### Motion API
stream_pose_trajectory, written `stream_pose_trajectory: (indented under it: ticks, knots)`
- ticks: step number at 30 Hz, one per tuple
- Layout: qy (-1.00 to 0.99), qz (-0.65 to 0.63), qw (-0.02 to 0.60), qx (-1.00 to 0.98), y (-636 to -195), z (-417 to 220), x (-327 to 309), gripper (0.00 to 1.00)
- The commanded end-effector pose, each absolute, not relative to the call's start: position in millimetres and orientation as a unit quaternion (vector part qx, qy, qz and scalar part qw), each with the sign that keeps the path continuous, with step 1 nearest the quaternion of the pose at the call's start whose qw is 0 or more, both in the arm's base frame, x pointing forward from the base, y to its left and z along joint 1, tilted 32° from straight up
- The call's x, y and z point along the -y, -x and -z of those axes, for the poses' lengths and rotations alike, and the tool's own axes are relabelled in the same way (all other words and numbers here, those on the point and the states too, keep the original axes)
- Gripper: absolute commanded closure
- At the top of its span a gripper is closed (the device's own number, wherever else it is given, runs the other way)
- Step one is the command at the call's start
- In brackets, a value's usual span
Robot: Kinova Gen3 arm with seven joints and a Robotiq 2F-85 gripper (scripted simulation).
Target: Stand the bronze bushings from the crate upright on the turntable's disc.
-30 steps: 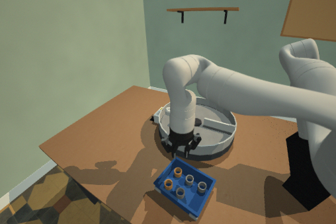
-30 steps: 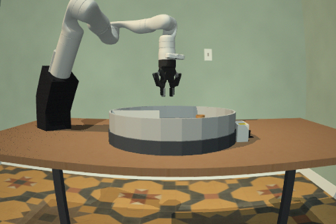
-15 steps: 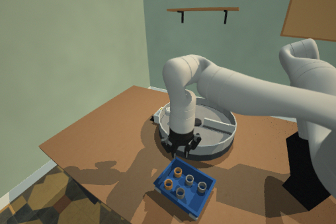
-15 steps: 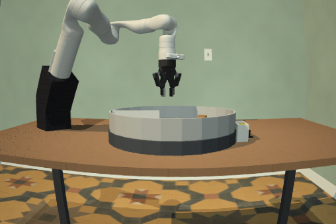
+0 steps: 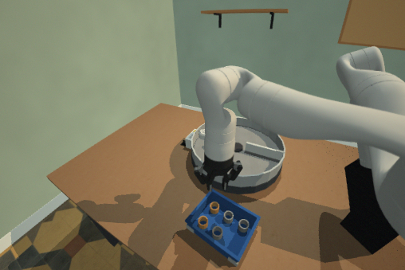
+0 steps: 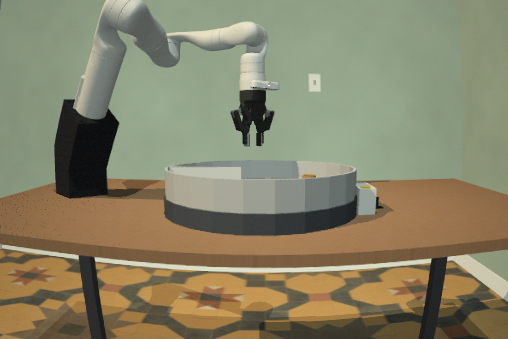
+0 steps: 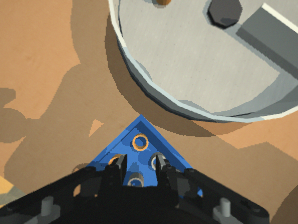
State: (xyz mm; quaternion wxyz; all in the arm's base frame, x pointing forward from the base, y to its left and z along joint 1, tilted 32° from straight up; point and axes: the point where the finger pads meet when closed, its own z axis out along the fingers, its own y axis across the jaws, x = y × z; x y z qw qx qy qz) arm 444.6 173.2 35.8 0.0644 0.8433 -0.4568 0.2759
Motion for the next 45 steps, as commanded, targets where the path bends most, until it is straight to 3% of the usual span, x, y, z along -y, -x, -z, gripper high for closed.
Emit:
stream_pose_trajectory:
  ticks: [1,45]
  knots:
    - [-0.848,-0.276,0.063,0.448,-445.6,-34.9,-176.7,0.61]
    - [-0.844,-0.276,0.061,0.456,-448.9,-35.4,-178.4,0.61]
